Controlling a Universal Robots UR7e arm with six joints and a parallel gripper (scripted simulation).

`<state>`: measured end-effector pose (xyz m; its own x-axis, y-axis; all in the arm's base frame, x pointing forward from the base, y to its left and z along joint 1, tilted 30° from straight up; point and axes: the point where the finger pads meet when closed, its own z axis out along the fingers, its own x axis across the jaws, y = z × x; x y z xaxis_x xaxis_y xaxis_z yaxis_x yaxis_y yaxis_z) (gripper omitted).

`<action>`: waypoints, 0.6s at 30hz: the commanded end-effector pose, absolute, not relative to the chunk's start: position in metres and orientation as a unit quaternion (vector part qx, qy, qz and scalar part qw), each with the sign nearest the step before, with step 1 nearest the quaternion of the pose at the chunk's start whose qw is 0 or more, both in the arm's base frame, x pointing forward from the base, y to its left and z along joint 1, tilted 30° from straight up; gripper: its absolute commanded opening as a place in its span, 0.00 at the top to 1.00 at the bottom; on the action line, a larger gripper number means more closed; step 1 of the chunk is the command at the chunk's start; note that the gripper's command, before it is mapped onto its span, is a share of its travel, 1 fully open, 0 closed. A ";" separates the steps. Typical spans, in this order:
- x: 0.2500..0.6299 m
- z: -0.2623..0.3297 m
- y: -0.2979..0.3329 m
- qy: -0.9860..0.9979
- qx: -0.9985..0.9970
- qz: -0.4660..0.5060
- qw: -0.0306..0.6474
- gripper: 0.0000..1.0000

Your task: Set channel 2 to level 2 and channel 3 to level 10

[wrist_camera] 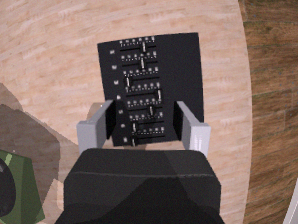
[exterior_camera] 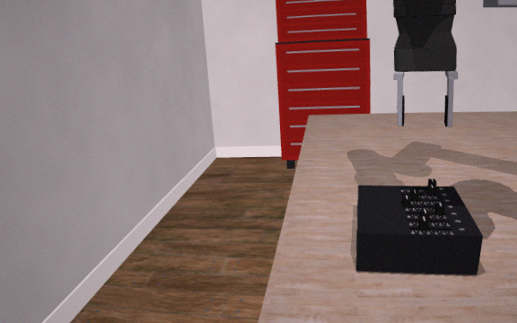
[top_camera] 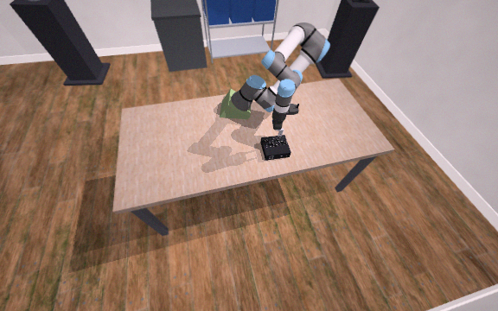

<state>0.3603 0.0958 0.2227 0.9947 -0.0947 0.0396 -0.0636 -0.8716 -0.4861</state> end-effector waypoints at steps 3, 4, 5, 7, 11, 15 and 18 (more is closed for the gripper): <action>0.367 0.227 0.091 -0.028 -0.966 -0.056 0.252 0.00; 0.367 0.228 0.091 -0.032 -0.966 -0.057 0.252 0.00; 0.367 0.228 0.091 -0.035 -0.965 -0.059 0.251 0.00; 0.367 0.228 0.091 -0.038 -0.965 -0.060 0.251 0.00; 0.368 0.228 0.090 -0.042 -0.965 -0.061 0.251 0.00; 0.368 0.228 0.090 -0.043 -0.965 -0.061 0.251 0.00; 0.368 0.228 0.090 -0.043 -0.965 -0.061 0.251 0.00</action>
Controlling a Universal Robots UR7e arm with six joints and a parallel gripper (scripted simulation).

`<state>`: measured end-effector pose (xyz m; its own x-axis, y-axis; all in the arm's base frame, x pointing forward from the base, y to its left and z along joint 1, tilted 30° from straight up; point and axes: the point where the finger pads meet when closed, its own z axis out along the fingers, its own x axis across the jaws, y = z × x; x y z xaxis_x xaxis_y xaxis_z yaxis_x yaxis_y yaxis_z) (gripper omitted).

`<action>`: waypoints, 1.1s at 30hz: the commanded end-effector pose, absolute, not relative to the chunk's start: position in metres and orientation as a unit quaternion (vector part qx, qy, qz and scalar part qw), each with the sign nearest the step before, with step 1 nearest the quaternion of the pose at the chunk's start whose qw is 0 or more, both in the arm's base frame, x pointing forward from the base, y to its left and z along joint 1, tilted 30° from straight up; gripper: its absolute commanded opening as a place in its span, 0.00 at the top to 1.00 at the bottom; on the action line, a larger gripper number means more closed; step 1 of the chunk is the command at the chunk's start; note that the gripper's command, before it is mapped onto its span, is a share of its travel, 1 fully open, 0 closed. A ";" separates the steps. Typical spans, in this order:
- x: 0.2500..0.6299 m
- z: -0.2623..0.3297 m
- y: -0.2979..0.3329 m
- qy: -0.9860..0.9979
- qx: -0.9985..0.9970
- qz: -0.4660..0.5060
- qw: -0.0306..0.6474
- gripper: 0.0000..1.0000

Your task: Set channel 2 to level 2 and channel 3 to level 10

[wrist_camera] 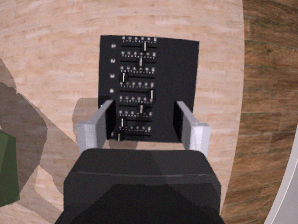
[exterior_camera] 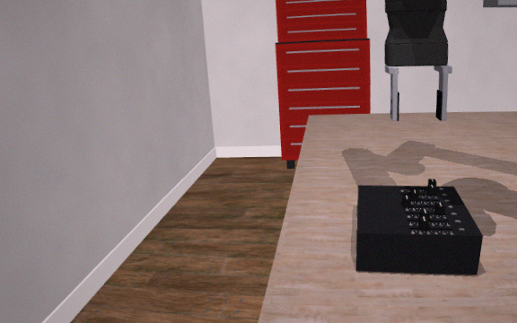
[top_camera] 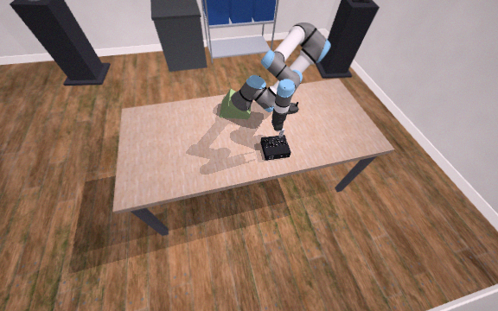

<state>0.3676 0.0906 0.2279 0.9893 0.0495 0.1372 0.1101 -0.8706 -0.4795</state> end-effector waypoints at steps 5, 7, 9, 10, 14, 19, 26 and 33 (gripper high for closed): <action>0.368 0.228 0.090 -0.043 -0.965 -0.061 0.251 0.00; 0.368 0.228 0.090 -0.043 -0.965 -0.061 0.251 0.00; 0.368 0.228 0.090 -0.043 -0.965 -0.061 0.251 0.00; 0.368 0.228 0.090 -0.043 -0.965 -0.061 0.251 0.00; 0.368 0.228 0.091 -0.038 -0.965 -0.060 0.251 0.00; 0.369 0.227 0.093 -0.021 -0.966 -0.056 0.252 0.00; 0.371 0.226 0.097 0.012 -0.966 -0.047 0.254 0.00; 0.375 0.222 0.105 0.088 -0.962 -0.027 0.256 0.00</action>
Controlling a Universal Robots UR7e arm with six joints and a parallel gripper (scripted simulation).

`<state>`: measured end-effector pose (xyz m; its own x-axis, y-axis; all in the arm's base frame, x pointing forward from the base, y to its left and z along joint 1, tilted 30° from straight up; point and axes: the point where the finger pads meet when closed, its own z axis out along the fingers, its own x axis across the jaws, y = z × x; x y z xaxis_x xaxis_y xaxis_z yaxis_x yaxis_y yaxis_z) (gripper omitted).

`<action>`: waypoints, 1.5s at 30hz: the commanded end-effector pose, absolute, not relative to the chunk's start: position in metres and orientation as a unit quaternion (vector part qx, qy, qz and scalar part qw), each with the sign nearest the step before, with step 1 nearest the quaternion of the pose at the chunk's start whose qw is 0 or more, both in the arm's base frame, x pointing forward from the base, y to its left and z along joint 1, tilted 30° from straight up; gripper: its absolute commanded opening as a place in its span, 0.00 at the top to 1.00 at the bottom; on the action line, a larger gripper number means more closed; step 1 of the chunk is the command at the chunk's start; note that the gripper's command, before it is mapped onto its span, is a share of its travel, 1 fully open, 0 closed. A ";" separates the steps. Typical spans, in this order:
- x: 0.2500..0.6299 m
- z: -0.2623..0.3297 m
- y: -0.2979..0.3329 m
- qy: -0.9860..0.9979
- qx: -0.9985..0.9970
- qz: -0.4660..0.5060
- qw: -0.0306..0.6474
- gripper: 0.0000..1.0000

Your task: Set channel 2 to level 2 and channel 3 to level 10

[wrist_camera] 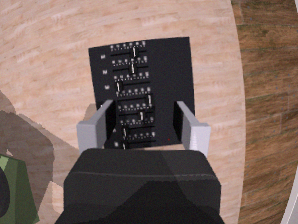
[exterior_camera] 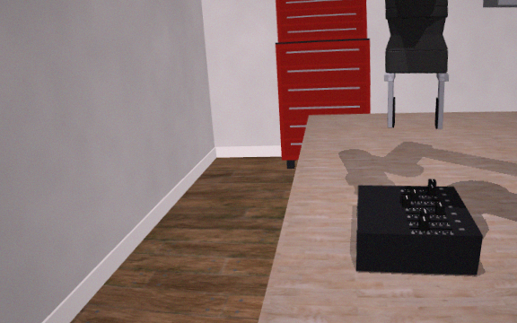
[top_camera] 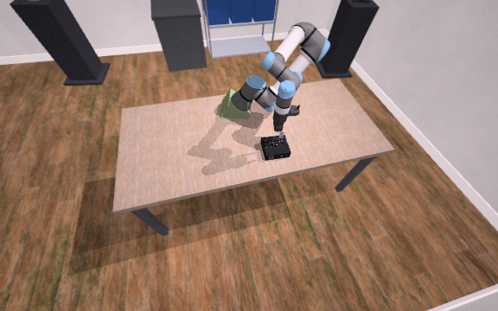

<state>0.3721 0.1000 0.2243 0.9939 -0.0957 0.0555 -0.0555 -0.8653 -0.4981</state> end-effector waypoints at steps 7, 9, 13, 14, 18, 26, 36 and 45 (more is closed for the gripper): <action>0.379 0.218 0.115 0.177 -0.950 -0.003 0.257 0.00; 0.380 0.217 0.116 0.194 -0.947 0.002 0.257 0.00; 0.382 0.213 0.123 0.262 -0.930 0.020 0.257 0.00; 0.383 0.212 0.125 0.279 -0.925 0.025 0.256 0.00; 0.385 0.208 0.132 0.349 -0.901 0.045 0.254 0.00; 0.387 0.201 0.141 0.448 -0.856 0.073 0.248 0.00; 0.387 0.192 0.154 0.577 -0.774 0.112 0.234 0.00; 0.385 0.187 0.159 0.633 -0.729 0.130 0.226 0.00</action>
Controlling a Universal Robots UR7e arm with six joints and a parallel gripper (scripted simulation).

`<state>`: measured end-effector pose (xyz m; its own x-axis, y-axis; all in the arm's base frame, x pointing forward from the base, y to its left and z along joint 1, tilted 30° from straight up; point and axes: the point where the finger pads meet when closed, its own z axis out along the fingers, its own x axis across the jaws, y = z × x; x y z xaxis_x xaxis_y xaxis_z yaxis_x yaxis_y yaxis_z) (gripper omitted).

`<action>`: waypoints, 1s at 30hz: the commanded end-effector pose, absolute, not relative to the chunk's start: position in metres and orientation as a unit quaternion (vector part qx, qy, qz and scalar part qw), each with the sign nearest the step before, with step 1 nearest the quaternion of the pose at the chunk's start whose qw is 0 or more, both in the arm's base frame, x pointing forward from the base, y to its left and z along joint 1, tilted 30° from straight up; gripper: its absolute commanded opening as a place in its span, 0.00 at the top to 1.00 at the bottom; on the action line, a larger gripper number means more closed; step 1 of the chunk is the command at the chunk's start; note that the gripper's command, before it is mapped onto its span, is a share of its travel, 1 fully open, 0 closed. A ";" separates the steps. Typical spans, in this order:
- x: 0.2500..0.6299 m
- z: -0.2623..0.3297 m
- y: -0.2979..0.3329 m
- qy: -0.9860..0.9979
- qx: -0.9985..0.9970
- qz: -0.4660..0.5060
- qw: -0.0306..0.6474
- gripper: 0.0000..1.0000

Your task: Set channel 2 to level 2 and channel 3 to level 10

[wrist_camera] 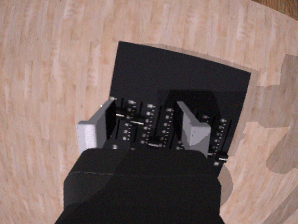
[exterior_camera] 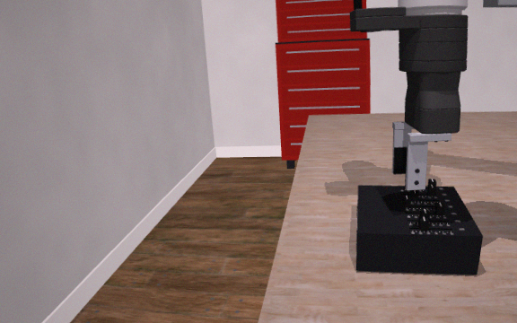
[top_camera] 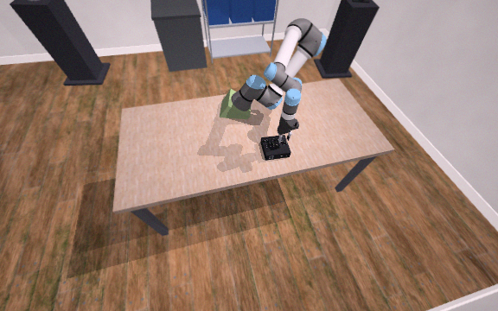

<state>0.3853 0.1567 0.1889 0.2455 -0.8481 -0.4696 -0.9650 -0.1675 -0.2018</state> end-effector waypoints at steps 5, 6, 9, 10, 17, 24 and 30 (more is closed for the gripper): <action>0.385 0.185 0.162 0.655 -0.709 0.137 0.222 0.00; 0.384 0.185 0.162 0.658 -0.707 0.138 0.221 0.00; 0.384 0.184 0.163 0.664 -0.701 0.140 0.220 0.00; 0.384 0.184 0.163 0.665 -0.700 0.140 0.220 0.00; 0.384 0.184 0.163 0.667 -0.698 0.141 0.220 0.00; 0.384 0.184 0.163 0.667 -0.698 0.141 0.220 1.00; 0.384 0.184 0.163 0.667 -0.698 0.141 0.220 1.00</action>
